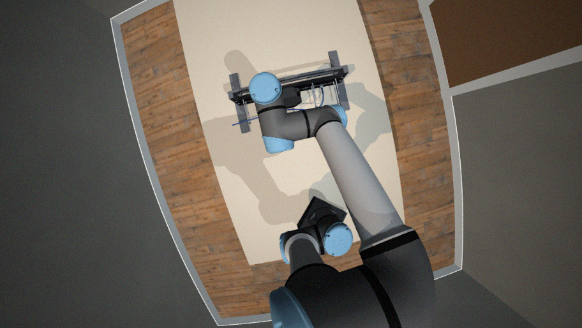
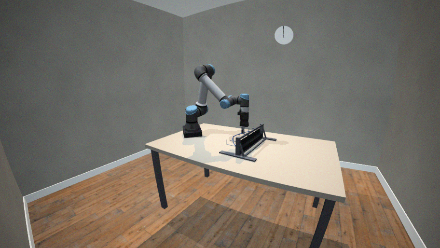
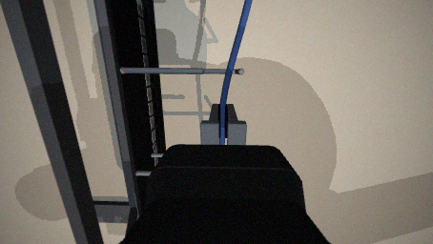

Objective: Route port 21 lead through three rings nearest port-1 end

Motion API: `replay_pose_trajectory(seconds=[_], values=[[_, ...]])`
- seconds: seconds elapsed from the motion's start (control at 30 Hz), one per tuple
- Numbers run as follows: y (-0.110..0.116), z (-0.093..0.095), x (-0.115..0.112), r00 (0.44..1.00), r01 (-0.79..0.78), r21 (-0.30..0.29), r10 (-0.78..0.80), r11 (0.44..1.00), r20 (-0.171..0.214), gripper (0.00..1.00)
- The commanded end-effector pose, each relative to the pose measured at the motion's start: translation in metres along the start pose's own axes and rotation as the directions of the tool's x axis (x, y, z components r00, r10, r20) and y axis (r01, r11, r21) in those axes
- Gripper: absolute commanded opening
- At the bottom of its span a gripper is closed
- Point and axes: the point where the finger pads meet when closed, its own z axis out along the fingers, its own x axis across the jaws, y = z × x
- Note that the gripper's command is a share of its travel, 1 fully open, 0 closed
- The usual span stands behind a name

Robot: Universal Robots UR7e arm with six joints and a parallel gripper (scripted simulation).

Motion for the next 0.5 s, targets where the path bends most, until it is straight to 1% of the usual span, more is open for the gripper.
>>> replay_pose_trajectory(seconds=[0.0,0.47], values=[[0.0011,0.0032,-0.0009,1.0,0.001,-0.003,-0.001,1.0,0.003,0.0],[0.0012,0.0129,-0.0009,1.0,0.001,-0.003,-0.001,1.0,0.003,0.0]])
